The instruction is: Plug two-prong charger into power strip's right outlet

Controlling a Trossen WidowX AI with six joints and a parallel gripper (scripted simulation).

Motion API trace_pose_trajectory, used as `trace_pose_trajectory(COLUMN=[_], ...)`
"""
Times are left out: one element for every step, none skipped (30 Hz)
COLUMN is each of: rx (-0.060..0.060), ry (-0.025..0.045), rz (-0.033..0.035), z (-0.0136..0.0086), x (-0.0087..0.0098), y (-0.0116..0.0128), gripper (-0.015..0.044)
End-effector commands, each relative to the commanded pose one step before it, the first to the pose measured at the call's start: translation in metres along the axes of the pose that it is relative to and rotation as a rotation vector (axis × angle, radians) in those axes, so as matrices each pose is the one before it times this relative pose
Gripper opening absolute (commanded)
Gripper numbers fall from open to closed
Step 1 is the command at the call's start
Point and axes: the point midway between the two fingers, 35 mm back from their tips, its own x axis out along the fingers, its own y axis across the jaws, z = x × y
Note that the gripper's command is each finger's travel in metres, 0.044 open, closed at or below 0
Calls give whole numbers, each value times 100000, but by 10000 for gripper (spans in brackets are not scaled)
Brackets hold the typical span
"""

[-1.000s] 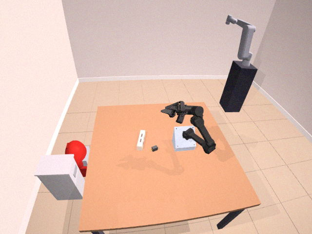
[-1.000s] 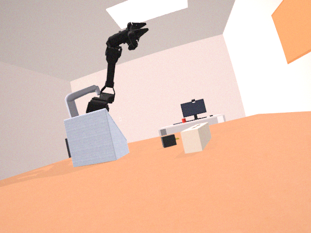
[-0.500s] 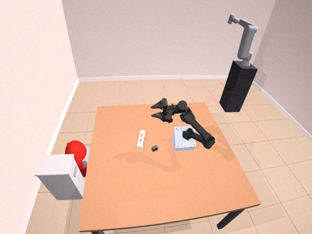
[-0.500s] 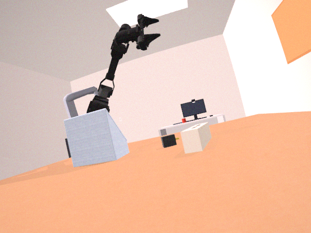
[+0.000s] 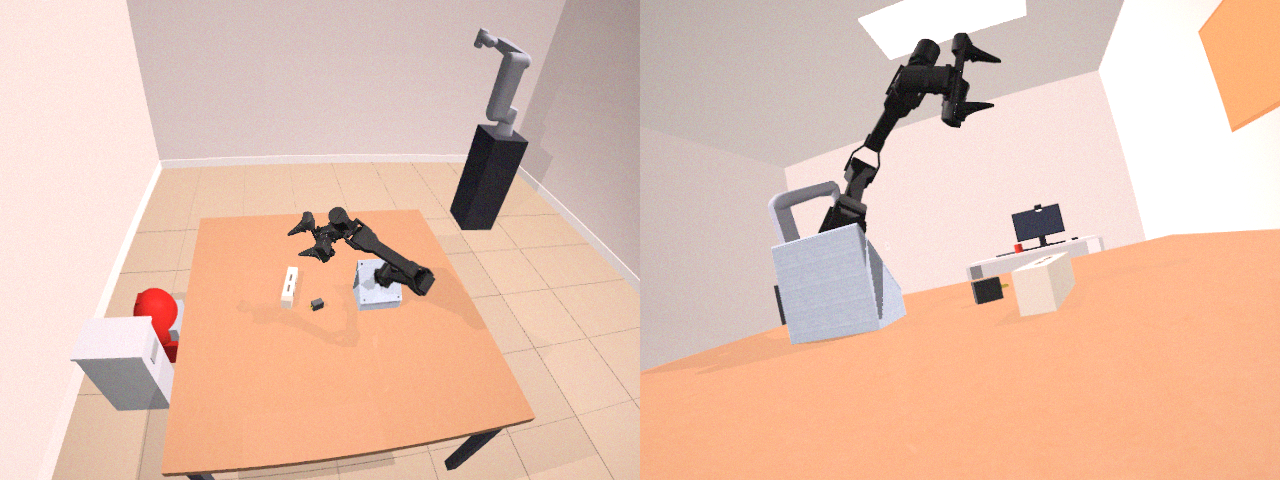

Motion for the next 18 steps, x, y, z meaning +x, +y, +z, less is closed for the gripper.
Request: trace_pose_trajectory(rx=[10173, 2297, 2280, 2263, 2247, 2231, 2215, 2199, 2184, 2168, 2104, 2090, 2076, 2062, 2048, 2035, 2021, 2008], ry=[2865, 645, 684, 723, 762, 802, 842, 882, 922, 963, 1052, 1088, 1124, 1160, 1196, 1232, 1268, 1304], rz=[10699, 2111, 2113, 2115, 2115, 2114, 2113, 2110, 2106, 2101, 1982, 1976, 1969, 1962, 1954, 1944, 1934, 1923], z=[-1324, -301, -305, -308, -311, -314, -317, -319, -322, -325, -365, -367, -369, -371, -373, -375, -376, -378], x=[2257, 464, 465, 467, 469, 470, 472, 473, 474, 476, 455, 456, 457, 458, 458, 459, 459, 459], y=[2980, 463, 458, 453, 449, 443, 438, 433, 428, 422, 409, 403, 398, 392, 386, 381, 375, 369], gripper=[440, 440, 440, 440, 440, 440, 440, 440, 440, 440, 440, 440, 440, 440, 440, 440, 440, 440])
